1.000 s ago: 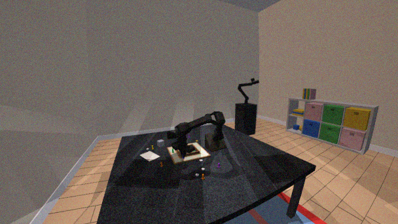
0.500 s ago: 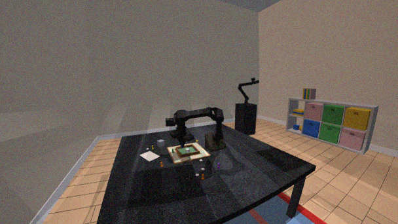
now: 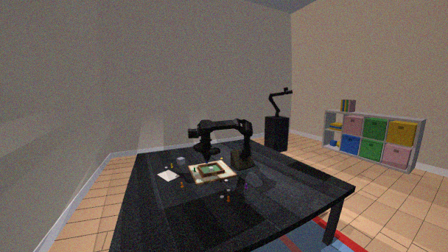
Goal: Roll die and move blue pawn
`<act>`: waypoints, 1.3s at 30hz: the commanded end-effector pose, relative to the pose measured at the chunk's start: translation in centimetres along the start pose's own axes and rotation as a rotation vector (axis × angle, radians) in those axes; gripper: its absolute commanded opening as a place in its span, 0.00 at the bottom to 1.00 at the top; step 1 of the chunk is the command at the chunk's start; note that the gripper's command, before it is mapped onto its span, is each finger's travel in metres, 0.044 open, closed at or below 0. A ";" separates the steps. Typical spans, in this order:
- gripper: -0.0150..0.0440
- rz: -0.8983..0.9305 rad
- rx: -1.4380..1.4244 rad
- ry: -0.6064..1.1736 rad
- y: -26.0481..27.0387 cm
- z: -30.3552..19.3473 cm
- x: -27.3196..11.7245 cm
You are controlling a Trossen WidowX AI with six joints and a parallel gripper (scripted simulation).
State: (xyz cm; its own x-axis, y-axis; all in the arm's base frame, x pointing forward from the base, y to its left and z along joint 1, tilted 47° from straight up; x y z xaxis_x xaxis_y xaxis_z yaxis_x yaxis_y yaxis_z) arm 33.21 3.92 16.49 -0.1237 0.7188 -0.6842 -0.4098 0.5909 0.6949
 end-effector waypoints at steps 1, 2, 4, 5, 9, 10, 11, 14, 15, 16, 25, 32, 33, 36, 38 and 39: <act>0.25 -0.004 0.002 -0.003 0.4 -0.8 0.6; 0.25 -0.004 0.002 -0.003 0.5 -1.0 0.9; 0.25 -0.004 0.001 -0.002 0.6 -1.4 1.3; 0.25 -0.004 0.001 -0.002 0.7 -1.6 1.5; 0.25 -0.003 0.001 -0.001 1.0 -2.5 2.3; 0.25 -0.003 0.001 -0.001 1.1 -2.7 2.6; 0.25 -0.003 0.001 -0.001 1.1 -2.9 2.8; 0.25 -0.003 0.000 0.000 1.3 -3.6 3.4; 0.25 -0.002 0.000 0.000 1.4 -3.9 3.6; 0.25 -0.002 0.000 0.000 1.5 -4.1 3.9; 0.25 0.000 -0.001 0.002 2.0 -6.5 5.8; 0.25 0.001 -0.001 0.003 2.3 -7.7 6.8; 0.25 0.001 -0.001 0.003 2.3 -7.7 6.9; 0.25 0.001 -0.001 0.003 2.2 -7.7 7.5; 0.25 0.000 -0.001 0.003 2.2 -7.7 8.3; 0.25 0.001 -0.001 0.003 2.2 -7.7 8.7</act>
State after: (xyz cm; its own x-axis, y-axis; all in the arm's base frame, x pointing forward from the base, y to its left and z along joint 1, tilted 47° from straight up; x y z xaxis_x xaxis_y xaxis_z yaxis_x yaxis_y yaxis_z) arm 24.61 7.82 11.07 -0.1255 0.7155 -0.6872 -0.4115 0.5928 0.6923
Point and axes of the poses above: the point midway between the two fingers, 35 mm back from their tips, its own x axis out along the fingers, its own y axis across the jaws, z = x × y, the point moved 4 cm from there along -x, back along the fingers, and after that the axes turned 8 degrees about x, right-handed, at the moved point
